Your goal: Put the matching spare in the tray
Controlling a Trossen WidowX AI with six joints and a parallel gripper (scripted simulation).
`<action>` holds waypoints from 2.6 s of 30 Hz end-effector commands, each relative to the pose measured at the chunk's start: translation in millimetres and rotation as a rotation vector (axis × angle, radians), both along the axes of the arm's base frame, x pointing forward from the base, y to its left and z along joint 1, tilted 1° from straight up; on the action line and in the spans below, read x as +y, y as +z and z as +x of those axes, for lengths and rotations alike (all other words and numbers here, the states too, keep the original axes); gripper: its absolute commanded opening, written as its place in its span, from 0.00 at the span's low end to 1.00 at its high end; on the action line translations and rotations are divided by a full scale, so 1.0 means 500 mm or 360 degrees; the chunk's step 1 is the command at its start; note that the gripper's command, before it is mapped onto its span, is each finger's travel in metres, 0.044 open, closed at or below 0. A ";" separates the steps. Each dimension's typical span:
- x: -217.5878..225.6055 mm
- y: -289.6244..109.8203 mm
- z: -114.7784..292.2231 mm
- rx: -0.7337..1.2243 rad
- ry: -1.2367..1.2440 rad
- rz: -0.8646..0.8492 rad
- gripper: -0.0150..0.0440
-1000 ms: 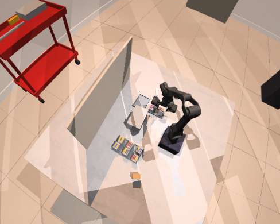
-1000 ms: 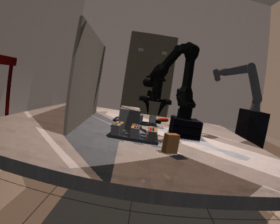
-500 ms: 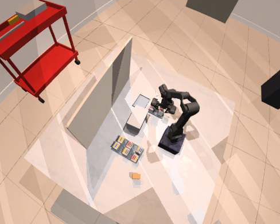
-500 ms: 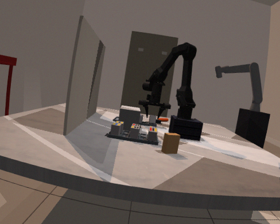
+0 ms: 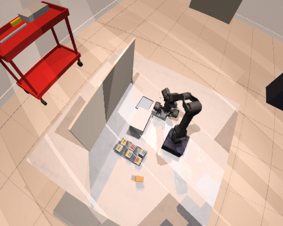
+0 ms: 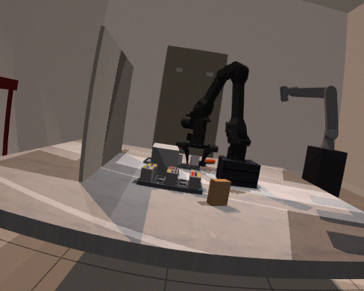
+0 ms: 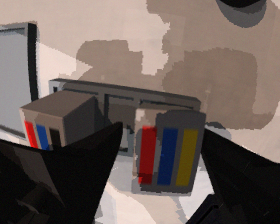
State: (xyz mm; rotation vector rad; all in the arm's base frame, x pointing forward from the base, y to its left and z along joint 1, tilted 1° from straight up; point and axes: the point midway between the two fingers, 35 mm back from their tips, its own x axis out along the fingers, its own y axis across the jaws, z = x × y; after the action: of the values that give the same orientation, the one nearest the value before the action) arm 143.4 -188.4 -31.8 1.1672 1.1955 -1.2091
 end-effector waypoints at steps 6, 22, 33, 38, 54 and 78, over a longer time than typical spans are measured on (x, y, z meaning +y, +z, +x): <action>0.000 -0.001 0.000 0.0000 0.0000 0.0000 0.54; 0.000 -0.001 0.000 0.0000 0.0000 0.0000 0.25; -0.003 0.064 0.004 -0.0001 0.0000 -0.0001 0.25; 0.001 0.127 0.003 -0.0001 -0.0001 -0.0001 0.25; 0.006 0.226 -0.002 0.0000 0.0002 0.0000 0.25; -0.022 0.326 0.098 -0.0008 -0.0001 -0.0002 0.25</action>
State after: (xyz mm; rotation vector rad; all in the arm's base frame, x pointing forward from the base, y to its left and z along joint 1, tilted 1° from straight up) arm 178.0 -195.3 127.7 1.1694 1.1983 -1.2064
